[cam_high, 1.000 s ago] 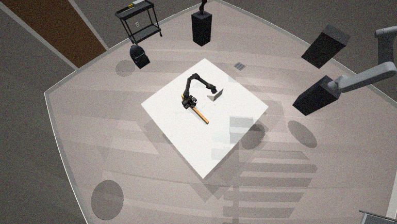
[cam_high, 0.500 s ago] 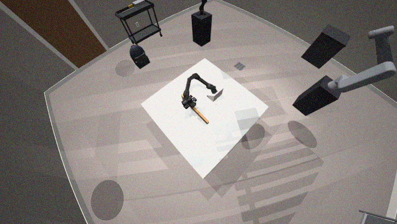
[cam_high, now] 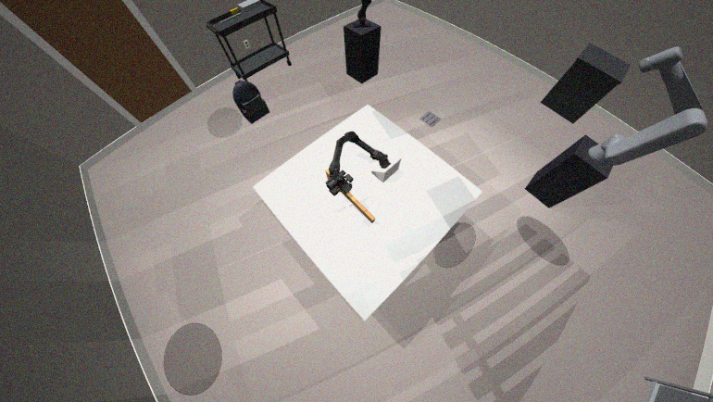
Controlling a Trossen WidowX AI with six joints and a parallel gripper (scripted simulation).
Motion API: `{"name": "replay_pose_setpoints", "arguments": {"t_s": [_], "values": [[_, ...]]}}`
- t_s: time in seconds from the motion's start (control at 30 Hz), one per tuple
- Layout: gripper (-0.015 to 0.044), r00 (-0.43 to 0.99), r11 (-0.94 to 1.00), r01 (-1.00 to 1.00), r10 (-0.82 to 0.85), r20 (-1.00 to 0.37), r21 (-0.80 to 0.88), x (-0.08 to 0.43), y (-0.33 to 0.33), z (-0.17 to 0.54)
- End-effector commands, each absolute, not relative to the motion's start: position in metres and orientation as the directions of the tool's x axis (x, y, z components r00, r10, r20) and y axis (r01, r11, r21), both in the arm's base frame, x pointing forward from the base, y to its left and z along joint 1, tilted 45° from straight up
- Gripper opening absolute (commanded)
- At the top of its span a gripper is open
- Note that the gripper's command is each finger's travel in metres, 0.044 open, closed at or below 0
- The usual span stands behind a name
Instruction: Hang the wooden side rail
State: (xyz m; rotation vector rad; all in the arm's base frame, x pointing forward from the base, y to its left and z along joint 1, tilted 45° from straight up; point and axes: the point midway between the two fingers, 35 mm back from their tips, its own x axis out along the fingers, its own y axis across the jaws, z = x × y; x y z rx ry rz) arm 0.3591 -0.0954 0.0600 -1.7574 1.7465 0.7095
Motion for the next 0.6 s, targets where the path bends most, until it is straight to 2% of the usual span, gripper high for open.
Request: {"name": "replay_pose_setpoints", "arguments": {"t_s": [0.0,0.57], "values": [[0.0000,0.019,-0.005,-1.000,-0.707,-0.706,-0.022,0.3599,-0.0944,0.0621],[0.0000,0.019,-0.005,-1.000,-0.708,-0.706,-0.022,0.3605,-0.0958,0.0634]]}}
